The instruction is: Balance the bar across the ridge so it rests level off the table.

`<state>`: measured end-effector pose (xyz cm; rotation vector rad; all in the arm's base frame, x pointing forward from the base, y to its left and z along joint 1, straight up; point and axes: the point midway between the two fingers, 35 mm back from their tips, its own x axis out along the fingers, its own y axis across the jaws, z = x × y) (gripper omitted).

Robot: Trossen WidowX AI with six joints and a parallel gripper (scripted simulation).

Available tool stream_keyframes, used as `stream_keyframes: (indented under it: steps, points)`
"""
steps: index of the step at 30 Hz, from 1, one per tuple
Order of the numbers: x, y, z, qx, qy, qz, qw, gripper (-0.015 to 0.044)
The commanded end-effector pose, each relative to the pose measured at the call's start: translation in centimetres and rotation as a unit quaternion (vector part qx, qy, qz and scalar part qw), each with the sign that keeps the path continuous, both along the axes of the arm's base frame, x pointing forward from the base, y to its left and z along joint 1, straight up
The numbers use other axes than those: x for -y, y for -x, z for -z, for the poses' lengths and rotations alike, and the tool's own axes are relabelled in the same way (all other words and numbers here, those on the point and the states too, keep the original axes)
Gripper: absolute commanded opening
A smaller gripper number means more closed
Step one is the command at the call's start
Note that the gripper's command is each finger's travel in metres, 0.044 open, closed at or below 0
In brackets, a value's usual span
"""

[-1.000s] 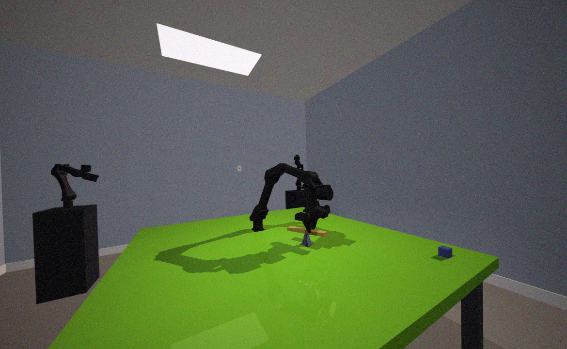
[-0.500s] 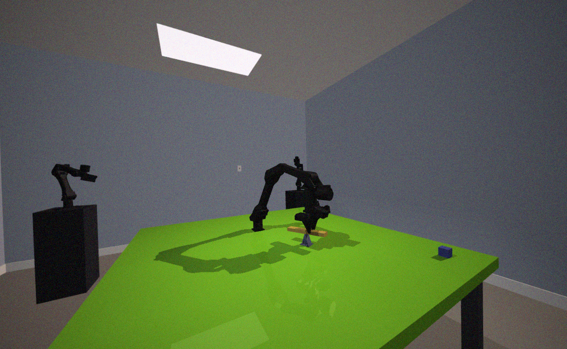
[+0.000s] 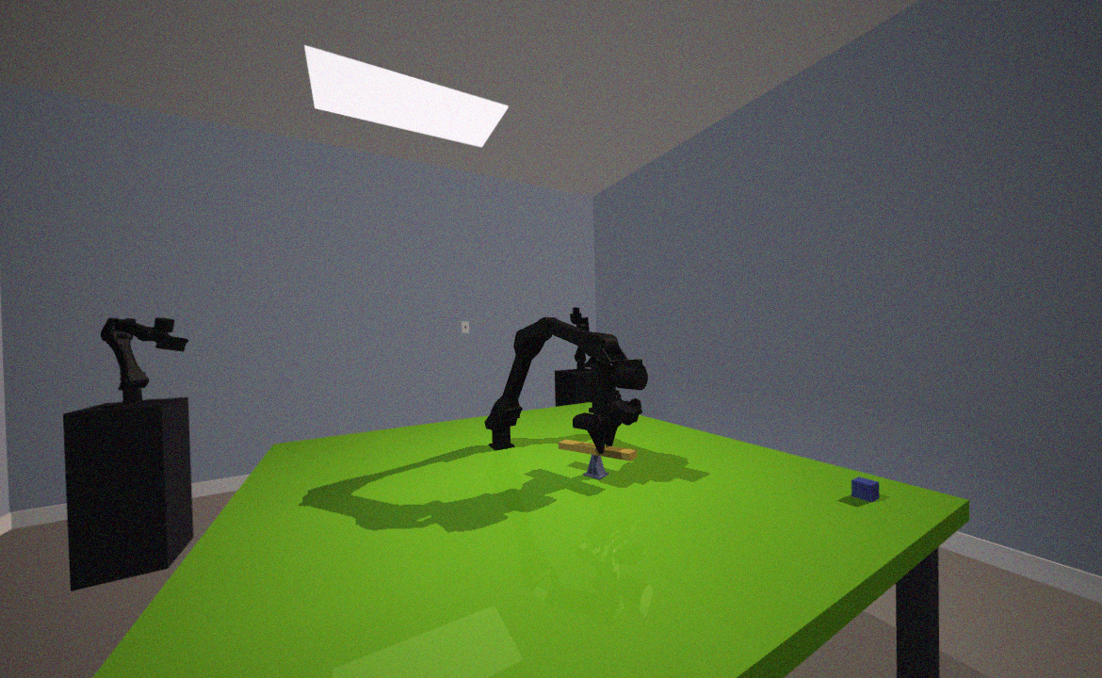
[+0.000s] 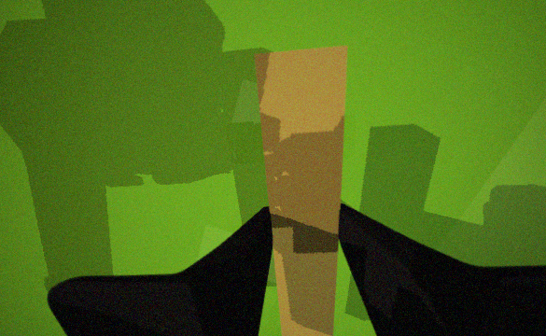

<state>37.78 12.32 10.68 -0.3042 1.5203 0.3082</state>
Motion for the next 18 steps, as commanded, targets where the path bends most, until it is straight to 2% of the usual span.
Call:
stream_keyframes:
  steps: [1,18]
  points:
    - [-0.02,-0.02,0.05,0.001,-0.001,-0.001,1.0,0.0]
    - [-0.03,-0.02,0.2,0.001,-0.001,-0.001,1.0,0.0]
